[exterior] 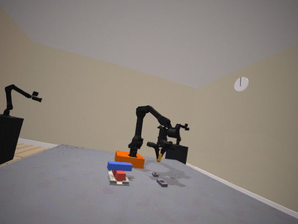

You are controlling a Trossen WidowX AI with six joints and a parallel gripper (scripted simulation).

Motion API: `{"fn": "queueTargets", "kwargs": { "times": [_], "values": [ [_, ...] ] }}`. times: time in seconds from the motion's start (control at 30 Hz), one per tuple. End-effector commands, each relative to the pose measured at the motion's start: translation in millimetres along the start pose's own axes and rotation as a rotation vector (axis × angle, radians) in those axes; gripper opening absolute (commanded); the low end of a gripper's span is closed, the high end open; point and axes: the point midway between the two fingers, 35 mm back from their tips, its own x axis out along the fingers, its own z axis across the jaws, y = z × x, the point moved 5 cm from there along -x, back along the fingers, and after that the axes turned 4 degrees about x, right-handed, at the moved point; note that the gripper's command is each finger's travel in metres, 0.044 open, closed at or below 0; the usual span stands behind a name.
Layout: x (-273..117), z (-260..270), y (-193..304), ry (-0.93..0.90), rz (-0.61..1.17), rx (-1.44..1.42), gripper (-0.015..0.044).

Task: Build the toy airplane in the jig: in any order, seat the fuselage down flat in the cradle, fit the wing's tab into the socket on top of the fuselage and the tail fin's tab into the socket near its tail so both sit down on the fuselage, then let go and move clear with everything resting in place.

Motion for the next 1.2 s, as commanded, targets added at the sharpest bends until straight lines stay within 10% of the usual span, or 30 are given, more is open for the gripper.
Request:
{"fn": "queueTargets", "kwargs": {
  "times": [0.0, 1.17],
  "values": [
    [-12.0, -0.4, 0.9, -0.006, -0.002, -0.001, 0.0000],
    [-24.5, -71.2, -30.8, 0.000, -0.007, -0.036, 0.0000]
  ]
}}
